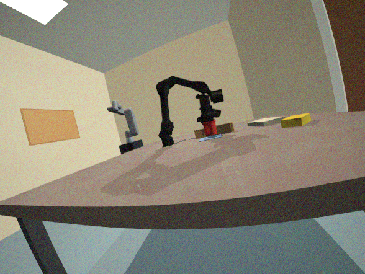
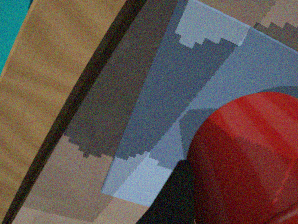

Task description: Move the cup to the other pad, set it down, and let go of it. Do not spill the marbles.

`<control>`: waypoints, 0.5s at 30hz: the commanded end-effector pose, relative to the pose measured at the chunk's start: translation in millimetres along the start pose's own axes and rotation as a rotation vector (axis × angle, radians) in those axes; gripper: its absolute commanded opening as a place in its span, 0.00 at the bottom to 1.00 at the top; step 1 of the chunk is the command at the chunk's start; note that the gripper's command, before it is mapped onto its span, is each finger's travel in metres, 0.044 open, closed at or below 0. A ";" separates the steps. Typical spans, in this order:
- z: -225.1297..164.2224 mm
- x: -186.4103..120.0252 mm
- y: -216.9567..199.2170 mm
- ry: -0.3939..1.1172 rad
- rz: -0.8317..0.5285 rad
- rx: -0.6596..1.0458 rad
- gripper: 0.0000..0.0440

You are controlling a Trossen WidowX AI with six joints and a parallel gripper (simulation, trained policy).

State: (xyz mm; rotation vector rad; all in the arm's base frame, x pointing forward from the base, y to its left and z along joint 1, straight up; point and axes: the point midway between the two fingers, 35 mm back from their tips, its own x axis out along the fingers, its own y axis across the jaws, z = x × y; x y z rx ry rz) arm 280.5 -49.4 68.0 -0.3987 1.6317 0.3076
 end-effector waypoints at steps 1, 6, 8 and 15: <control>5.3 -10.3 -1.3 -0.024 -0.005 -0.022 0.00; 12.4 -21.9 -0.8 -0.043 -0.013 -0.045 0.01; 15.8 -26.5 -0.1 -0.051 -0.017 -0.054 0.00; 30.0 -42.4 5.5 -0.083 -0.032 -0.083 0.00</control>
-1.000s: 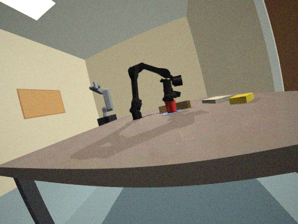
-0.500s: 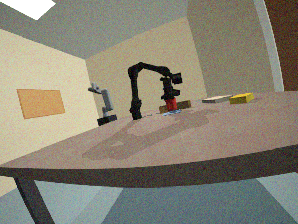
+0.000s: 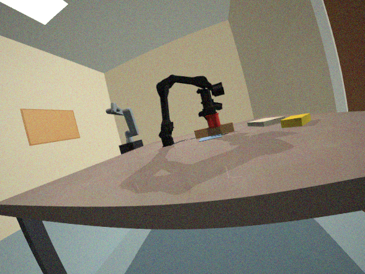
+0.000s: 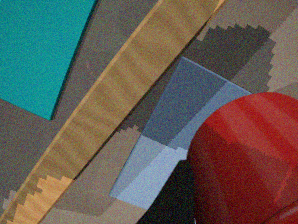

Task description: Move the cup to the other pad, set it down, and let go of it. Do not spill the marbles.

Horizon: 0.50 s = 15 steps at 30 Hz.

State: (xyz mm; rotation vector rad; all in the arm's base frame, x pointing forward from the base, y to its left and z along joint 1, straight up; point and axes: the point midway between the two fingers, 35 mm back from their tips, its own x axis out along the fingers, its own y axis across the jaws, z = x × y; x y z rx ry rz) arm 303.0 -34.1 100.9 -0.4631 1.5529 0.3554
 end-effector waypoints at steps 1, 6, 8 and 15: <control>9.6 -8.5 2.9 -0.023 -0.005 -0.015 0.00; 22.5 -17.7 10.2 -0.049 -0.015 -0.039 0.00; 27.9 -20.7 14.1 -0.060 -0.018 -0.050 0.00; 47.1 -28.3 30.1 -0.098 -0.030 -0.087 0.00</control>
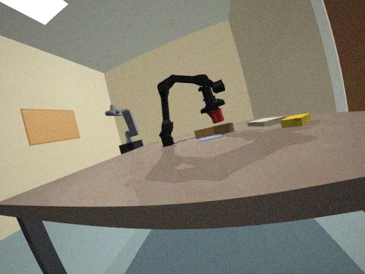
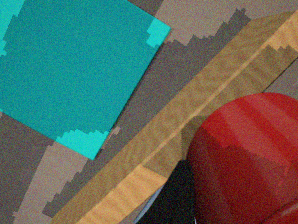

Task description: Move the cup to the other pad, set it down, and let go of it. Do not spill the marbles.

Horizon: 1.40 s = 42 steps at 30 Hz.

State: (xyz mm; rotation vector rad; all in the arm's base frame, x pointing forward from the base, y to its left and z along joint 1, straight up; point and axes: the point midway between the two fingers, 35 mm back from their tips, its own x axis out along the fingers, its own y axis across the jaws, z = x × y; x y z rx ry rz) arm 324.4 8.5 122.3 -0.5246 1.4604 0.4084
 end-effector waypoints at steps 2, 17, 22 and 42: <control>14.7 -4.2 9.0 -0.031 -0.005 -0.021 0.00; 53.9 -0.3 50.4 -0.089 -0.012 -0.094 0.00; 63.6 4.3 66.6 -0.100 -0.010 -0.114 0.00; 60.1 50.6 102.5 -0.067 -0.013 -0.121 0.01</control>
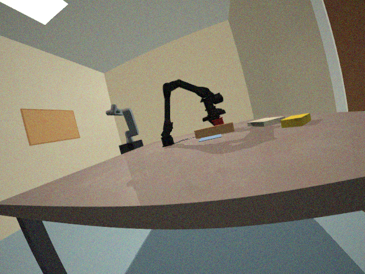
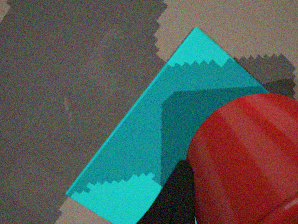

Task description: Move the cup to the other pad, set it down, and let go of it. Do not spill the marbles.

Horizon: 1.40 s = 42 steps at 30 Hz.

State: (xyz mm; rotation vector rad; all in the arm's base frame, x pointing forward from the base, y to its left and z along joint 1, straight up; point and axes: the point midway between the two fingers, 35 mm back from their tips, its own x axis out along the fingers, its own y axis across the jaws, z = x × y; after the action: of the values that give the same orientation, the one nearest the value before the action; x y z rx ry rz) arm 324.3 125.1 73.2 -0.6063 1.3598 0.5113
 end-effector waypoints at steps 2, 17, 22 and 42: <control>-5.3 11.4 3.2 0.014 -0.007 0.006 0.03; 2.2 -2.9 -1.4 -0.083 -0.007 0.033 0.27; -1.4 -12.1 0.9 -0.104 0.005 0.034 0.30; -4.3 -61.9 1.8 -0.241 0.007 0.062 0.56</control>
State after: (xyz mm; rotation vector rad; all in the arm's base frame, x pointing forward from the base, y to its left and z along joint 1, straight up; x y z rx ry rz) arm 311.8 124.1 128.0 -0.4850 1.1596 0.5272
